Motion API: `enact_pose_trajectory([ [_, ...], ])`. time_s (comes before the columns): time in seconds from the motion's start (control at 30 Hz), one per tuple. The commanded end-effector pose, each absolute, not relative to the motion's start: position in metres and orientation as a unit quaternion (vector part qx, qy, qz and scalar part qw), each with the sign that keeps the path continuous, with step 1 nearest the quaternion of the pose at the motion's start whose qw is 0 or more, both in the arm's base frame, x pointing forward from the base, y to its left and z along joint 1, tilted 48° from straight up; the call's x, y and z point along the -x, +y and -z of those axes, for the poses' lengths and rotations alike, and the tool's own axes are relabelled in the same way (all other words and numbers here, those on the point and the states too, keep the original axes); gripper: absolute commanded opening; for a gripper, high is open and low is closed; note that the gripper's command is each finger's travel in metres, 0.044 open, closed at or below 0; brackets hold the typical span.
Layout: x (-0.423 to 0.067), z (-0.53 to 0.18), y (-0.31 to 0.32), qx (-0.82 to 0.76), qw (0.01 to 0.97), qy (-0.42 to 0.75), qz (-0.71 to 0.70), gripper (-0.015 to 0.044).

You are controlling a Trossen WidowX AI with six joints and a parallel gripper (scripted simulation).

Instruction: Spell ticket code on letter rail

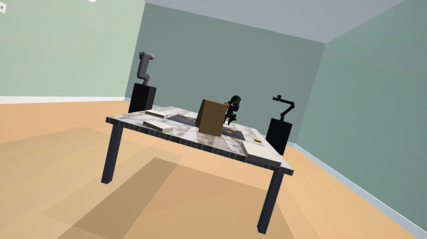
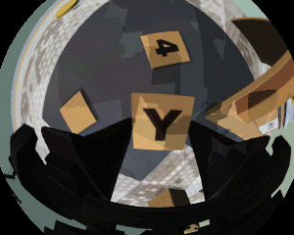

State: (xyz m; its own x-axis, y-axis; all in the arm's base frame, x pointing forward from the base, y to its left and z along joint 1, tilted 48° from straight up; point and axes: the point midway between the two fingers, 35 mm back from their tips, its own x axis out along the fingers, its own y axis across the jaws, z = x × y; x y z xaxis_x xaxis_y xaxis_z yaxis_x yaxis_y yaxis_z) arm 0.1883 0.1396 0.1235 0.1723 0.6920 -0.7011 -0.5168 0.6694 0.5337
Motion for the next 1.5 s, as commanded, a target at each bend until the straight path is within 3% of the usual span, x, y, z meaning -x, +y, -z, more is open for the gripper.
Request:
enact_pose_trajectory([
  [0.0,-0.199,-0.129,0.134,-0.098,0.774,0.501,-0.374,0.0],
  [0.8,-0.287,-0.177,0.029,-0.235,0.868,0.424,-0.108,0.0],
  [1.47,-0.324,-0.144,-0.058,-0.271,0.861,0.428,-0.035,0.0],
])
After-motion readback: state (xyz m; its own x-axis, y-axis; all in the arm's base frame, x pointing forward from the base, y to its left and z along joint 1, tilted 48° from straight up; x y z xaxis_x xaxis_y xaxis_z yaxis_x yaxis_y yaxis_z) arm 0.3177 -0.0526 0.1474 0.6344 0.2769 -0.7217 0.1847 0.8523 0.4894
